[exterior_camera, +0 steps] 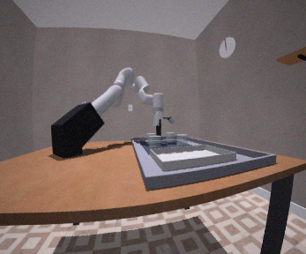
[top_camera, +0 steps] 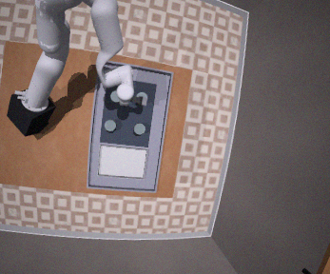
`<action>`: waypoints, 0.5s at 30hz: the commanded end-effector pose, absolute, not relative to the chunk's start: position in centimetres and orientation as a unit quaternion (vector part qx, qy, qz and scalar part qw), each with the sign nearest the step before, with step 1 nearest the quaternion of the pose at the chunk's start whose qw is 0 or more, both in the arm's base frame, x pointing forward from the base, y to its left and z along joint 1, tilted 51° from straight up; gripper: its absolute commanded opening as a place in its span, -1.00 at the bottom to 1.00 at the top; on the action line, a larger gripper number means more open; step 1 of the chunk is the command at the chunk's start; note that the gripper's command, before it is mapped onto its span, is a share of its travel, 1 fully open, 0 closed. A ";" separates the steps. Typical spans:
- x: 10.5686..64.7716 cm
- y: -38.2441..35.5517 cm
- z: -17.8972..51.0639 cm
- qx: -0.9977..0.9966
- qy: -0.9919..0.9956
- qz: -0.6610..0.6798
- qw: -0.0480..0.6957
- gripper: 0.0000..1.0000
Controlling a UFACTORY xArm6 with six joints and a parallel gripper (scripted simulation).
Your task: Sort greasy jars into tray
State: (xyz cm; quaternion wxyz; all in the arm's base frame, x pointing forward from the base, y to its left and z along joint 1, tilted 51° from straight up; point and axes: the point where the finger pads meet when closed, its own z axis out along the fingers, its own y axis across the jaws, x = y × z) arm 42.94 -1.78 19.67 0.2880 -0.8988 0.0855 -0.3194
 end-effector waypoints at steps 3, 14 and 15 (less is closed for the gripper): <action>42.9 -1.8 19.7 -0.899 0.085 -0.320 0.288 -1.00; 42.8 -1.8 19.6 -0.899 0.085 -0.320 0.288 -1.00; 42.8 -1.8 19.6 -0.899 0.085 -0.320 0.288 -1.00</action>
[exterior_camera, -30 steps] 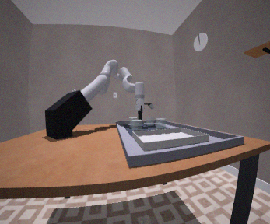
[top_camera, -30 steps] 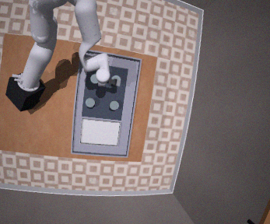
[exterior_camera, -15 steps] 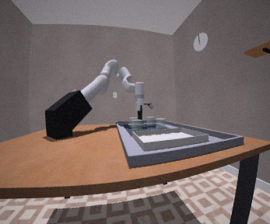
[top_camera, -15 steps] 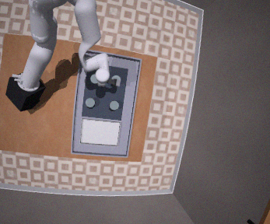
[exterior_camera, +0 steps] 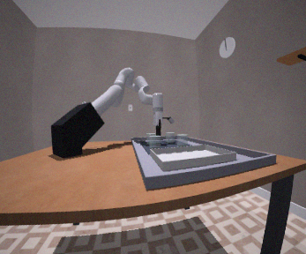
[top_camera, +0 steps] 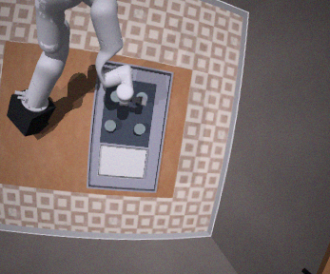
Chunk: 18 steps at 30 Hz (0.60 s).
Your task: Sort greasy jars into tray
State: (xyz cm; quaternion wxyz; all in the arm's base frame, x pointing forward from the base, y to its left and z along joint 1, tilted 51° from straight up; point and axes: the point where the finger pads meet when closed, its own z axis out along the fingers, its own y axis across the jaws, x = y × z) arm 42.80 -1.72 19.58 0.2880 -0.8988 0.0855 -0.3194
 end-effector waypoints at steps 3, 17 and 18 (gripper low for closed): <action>42.8 -1.7 19.6 -0.899 0.085 -0.320 0.288 -1.00; 42.7 -1.7 19.5 -0.899 0.085 -0.320 0.288 -1.00; 42.7 -1.7 19.5 -0.899 0.085 -0.320 0.288 -1.00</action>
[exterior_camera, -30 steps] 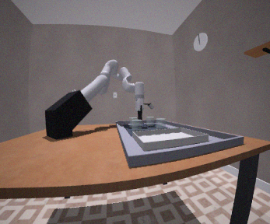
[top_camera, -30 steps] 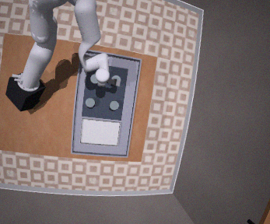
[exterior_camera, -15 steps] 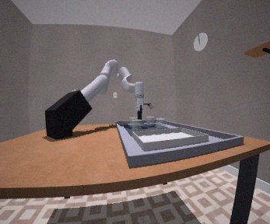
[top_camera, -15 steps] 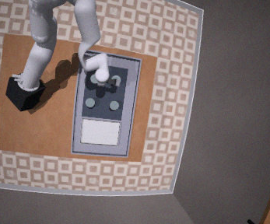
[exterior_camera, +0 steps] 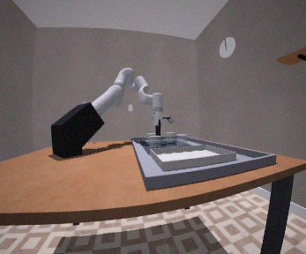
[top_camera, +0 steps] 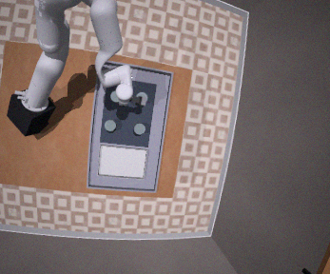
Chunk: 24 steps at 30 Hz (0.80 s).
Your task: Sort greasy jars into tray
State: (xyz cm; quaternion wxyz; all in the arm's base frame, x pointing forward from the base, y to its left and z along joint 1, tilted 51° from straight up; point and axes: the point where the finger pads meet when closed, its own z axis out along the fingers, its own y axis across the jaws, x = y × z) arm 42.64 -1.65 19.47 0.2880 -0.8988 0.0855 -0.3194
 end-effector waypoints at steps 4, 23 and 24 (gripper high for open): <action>42.6 -1.7 19.5 -0.899 0.085 -0.320 0.288 -1.00; 42.4 -1.6 19.4 -0.899 0.085 -0.320 0.288 -1.00; 42.4 -1.6 19.4 -0.899 0.085 -0.320 0.288 -1.00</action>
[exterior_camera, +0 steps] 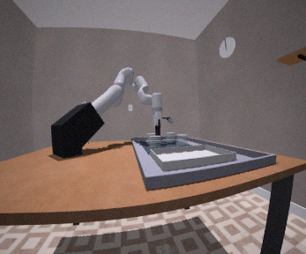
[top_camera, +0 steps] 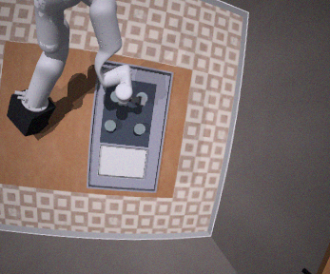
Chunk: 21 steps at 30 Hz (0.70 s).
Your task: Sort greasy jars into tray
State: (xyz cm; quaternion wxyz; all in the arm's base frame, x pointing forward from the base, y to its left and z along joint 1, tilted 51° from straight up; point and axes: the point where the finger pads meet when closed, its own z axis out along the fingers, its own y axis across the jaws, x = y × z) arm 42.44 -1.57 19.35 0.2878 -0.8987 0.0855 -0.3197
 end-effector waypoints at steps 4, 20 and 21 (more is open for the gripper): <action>42.4 -1.6 19.4 -0.899 0.085 -0.320 0.288 -1.00; 42.1 -1.6 19.3 -0.899 0.085 -0.320 0.288 -1.00; 42.1 -1.6 19.3 -0.899 0.085 -0.320 0.288 -1.00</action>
